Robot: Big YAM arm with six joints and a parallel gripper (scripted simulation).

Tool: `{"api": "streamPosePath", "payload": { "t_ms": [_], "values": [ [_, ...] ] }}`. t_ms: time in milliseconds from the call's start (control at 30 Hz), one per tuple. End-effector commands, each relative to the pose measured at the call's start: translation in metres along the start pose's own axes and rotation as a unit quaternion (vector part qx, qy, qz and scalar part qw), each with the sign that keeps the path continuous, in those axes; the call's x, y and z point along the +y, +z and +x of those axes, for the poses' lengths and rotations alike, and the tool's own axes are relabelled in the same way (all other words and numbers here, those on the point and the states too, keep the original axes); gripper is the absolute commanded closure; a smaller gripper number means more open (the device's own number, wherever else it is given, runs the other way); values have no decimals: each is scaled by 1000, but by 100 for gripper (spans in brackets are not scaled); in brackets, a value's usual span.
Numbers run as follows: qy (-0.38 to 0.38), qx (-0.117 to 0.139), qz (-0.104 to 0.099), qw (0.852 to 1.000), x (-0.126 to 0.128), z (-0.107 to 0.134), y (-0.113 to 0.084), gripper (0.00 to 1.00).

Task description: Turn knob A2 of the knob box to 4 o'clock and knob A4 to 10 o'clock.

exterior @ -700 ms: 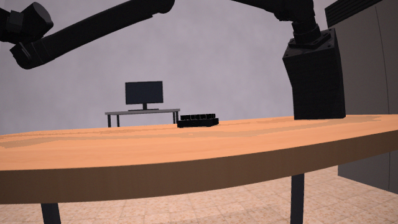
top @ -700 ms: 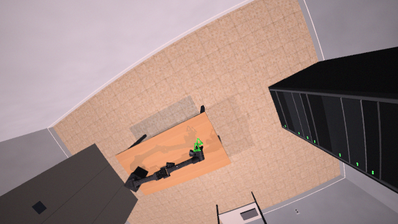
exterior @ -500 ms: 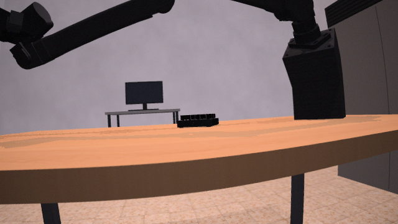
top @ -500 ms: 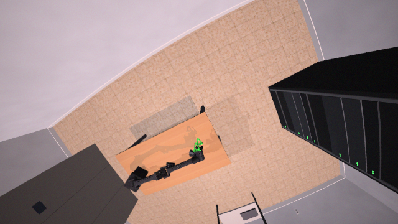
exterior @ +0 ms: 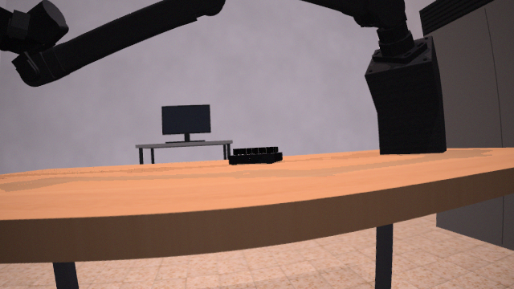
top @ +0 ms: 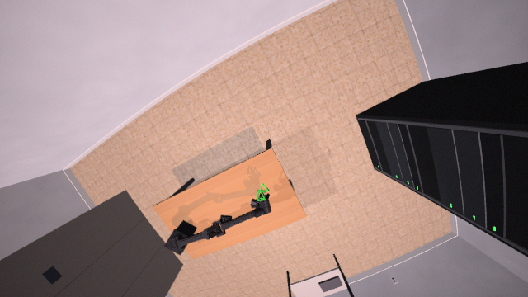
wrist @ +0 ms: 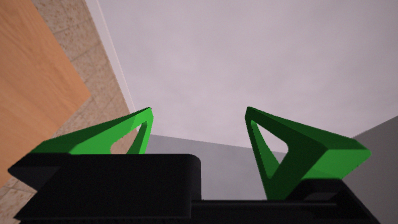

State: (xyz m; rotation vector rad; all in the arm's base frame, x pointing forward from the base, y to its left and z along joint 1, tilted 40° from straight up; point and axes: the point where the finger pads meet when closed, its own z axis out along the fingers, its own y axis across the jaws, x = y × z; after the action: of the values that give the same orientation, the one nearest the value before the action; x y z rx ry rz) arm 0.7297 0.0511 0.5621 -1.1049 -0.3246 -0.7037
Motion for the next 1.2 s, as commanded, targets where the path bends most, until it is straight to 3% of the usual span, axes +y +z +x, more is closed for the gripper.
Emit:
{"api": "streamPosePath", "payload": {
  "t_ms": [0, 100, 167, 400, 633, 767, 900, 967, 1000, 1033, 1167],
  "values": [
    [-47, -8, 6, 999, -58, 8, 5, 0],
    [-3, 6, -2, 1000, -19, 9, -7, 0],
    [-6, 9, -2, 1000, -42, 14, -4, 0],
    [40, 33, -7, 999, -39, 25, -13, 0],
    [175, 107, -20, 979, -19, 48, -43, 0],
    [247, 150, -24, 957, -5, 57, -63, 0],
    [320, 197, -28, 926, 10, 61, -86, 0],
    [320, 197, -28, 926, 10, 61, -86, 0],
    [357, 211, -27, 910, 22, 58, -85, 0],
    [376, 233, -29, 897, 24, 61, -104, 0],
    [444, 284, -29, 850, 42, 56, -133, 0]
  ]
}}
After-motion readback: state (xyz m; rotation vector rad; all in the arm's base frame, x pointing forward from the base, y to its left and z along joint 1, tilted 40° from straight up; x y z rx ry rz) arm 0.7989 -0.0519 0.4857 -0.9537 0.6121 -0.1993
